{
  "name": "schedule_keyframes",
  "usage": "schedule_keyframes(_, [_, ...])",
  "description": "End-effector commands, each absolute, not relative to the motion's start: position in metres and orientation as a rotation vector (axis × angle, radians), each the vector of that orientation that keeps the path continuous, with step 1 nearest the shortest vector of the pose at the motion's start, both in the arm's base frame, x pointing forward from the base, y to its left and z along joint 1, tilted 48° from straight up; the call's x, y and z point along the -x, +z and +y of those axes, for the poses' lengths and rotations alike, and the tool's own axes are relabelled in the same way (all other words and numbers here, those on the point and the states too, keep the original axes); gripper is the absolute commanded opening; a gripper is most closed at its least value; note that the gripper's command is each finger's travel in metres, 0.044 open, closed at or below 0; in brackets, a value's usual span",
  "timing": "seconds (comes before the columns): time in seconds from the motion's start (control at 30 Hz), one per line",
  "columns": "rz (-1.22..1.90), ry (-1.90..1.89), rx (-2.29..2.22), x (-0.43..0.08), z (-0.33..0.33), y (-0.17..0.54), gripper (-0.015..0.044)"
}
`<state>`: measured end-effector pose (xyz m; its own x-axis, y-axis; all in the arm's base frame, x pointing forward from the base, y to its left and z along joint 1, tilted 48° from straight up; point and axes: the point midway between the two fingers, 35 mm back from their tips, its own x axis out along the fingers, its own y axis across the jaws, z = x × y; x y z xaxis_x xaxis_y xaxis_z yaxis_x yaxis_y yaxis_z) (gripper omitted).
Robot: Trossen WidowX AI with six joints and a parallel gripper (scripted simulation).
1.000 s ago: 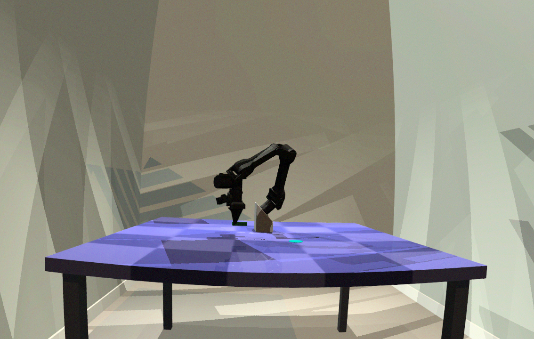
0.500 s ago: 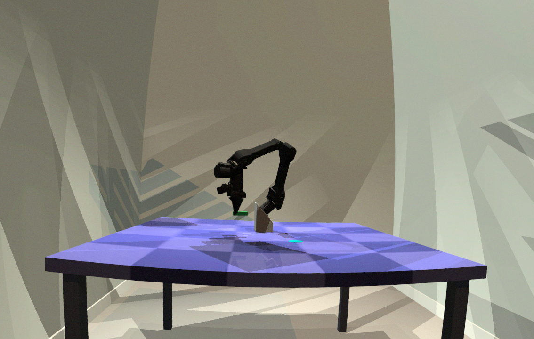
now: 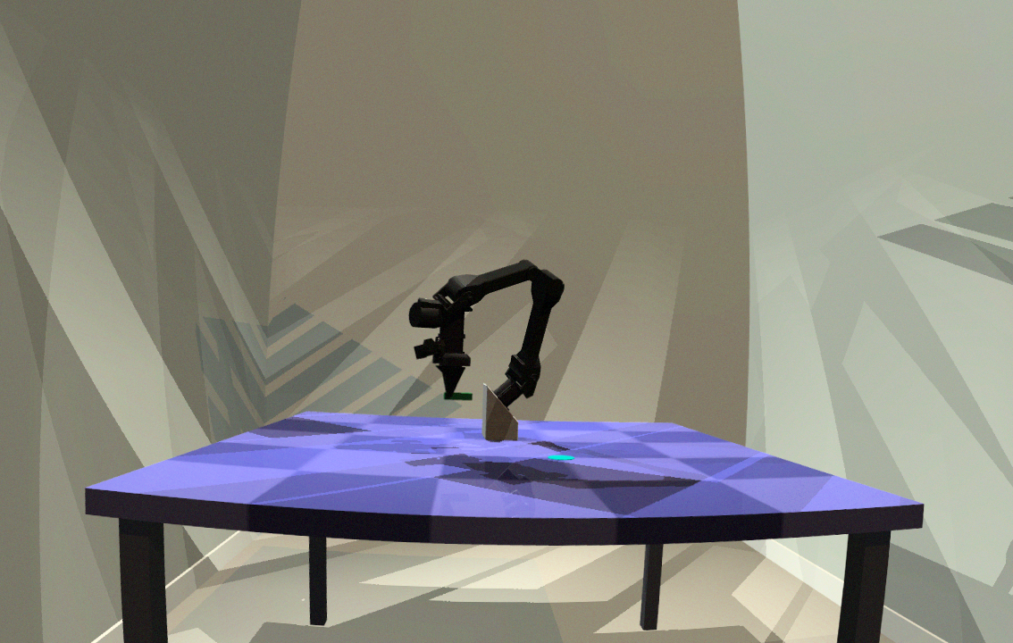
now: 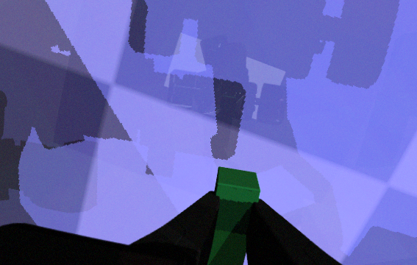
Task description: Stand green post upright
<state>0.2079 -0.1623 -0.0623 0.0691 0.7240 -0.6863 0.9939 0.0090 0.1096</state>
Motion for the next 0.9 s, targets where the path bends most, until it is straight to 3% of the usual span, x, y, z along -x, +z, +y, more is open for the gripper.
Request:
schedule_keyframes(0.0, [1.707, -0.590, -1.734, -0.213, -0.162, -0.056, 0.0022])
schedule_keyframes(0.87, [1.704, -0.473, -1.568, -0.251, -0.146, -0.022, 0.0022])
